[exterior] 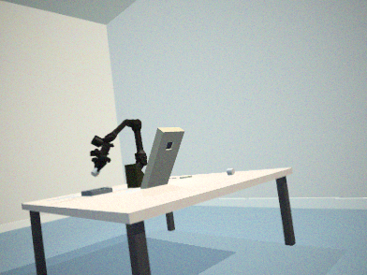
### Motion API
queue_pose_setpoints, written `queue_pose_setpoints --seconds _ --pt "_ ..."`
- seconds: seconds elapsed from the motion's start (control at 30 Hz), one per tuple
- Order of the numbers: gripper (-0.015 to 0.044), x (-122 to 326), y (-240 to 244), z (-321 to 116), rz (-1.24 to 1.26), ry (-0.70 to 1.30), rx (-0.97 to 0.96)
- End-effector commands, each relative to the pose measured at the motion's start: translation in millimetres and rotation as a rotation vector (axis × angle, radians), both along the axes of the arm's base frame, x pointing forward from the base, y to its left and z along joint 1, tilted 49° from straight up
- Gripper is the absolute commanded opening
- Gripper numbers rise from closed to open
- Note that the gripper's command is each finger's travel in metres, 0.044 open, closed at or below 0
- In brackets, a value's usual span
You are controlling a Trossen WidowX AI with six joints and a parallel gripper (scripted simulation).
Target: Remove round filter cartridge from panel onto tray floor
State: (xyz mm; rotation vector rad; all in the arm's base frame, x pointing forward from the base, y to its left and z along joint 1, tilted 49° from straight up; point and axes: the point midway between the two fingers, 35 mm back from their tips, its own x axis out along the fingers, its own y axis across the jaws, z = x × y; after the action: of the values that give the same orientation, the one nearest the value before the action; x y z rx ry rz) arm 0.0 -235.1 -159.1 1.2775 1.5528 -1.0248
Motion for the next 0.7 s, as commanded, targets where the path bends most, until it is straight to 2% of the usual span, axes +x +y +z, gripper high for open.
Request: queue_pose_setpoints --seconds 0.0,0.23,0.67 --pt "0.0 -22 14 -9 -0.063 0.068 -0.01" --pt "0.0 -31 23 -15 -0.087 0.095 -0.012" --pt "0.0 -42 73 -60 -0.087 0.096 -0.011"
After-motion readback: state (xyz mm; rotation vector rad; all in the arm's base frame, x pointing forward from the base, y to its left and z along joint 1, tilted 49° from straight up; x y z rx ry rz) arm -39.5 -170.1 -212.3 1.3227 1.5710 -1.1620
